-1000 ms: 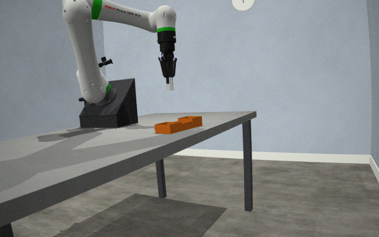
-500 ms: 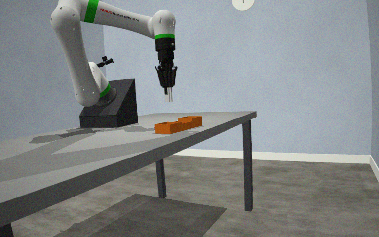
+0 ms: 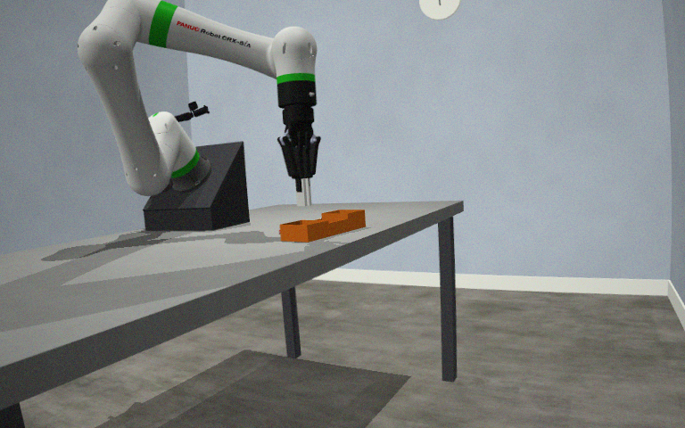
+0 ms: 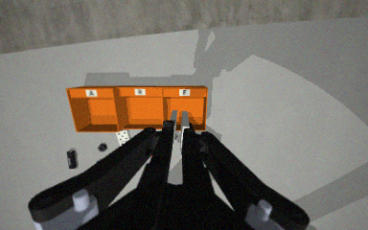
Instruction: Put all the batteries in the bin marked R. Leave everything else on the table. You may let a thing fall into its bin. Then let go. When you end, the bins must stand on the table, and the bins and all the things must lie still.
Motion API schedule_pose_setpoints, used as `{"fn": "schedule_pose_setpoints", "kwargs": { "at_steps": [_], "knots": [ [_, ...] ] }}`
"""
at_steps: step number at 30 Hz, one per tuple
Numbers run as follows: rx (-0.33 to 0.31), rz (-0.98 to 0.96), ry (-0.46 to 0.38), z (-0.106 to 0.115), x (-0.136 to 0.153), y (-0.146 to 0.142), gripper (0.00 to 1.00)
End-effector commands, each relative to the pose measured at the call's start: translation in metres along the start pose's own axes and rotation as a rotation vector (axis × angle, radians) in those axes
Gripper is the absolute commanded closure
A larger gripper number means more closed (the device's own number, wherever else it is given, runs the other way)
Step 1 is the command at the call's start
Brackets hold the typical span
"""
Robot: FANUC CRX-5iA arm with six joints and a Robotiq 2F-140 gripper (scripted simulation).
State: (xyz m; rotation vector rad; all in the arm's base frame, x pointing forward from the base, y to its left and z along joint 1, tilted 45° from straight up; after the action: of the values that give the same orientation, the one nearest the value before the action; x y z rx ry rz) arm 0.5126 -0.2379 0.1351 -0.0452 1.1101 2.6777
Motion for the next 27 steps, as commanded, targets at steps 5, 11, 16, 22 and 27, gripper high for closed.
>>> {"fn": "schedule_pose_setpoints", "kwargs": {
  "at_steps": [5,11,16,22,27],
  "knots": [
    [-0.002,0.0,0.0,-0.008,-0.003,0.002,0.95],
    [-0.002,0.0,0.0,-0.024,-0.003,0.002,0.95],
    [-0.002,0.0,0.0,-0.037,-0.003,0.002,0.95],
    [-0.002,0.0,0.0,-0.048,-0.003,0.002,0.95],
    [-0.002,0.0,0.0,-0.061,-0.003,0.002,0.95]
  ]
}}
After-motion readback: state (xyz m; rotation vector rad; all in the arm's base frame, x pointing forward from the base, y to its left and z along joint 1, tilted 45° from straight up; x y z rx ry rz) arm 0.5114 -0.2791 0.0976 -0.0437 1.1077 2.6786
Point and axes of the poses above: the point where the finger pads meet when closed, its own z axis back along the fingers, its own y axis across the jaws, x = y × z, the point moved 2 cm from there along z, back along the fingers, and after that the axes turned 7 degrees about z, right-handed, at the moved point
